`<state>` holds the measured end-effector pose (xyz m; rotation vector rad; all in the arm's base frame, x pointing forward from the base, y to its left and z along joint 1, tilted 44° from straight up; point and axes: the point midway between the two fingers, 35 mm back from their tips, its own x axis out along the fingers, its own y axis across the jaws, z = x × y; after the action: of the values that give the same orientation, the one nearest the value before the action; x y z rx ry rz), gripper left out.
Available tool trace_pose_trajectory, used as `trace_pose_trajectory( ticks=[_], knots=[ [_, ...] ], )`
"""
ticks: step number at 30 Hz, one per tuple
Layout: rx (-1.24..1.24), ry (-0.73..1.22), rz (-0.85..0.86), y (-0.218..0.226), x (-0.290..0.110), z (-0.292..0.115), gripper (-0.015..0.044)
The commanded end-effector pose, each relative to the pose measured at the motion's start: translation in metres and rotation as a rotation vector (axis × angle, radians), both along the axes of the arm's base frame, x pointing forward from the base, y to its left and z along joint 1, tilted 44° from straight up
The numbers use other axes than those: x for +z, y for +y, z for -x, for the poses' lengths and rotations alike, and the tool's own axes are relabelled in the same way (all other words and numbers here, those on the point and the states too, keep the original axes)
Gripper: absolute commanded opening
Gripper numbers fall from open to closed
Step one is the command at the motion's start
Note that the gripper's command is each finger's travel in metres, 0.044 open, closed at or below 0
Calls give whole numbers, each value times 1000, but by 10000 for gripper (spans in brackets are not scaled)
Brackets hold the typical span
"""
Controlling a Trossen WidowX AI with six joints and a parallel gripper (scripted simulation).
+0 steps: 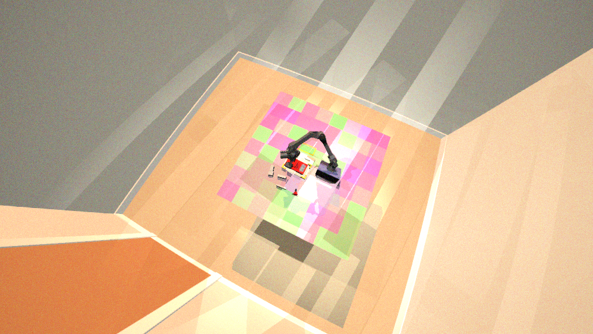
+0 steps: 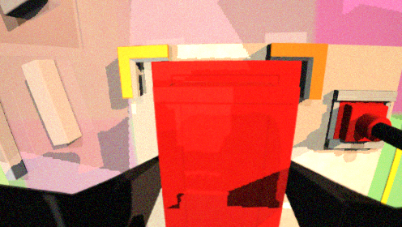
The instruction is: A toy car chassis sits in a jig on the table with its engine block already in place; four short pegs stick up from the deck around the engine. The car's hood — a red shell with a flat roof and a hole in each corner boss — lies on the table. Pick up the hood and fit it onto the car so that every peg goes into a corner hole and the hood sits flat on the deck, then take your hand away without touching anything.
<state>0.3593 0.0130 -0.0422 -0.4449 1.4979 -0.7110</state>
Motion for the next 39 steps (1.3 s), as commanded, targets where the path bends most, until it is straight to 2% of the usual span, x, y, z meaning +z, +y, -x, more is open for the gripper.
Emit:
trace_pose_trajectory(
  ticks=[1,39],
  knots=[
    [5,-1,4,-1,-1,0,0],
    [4,0,4,-13,-13,0,0]
  ],
)
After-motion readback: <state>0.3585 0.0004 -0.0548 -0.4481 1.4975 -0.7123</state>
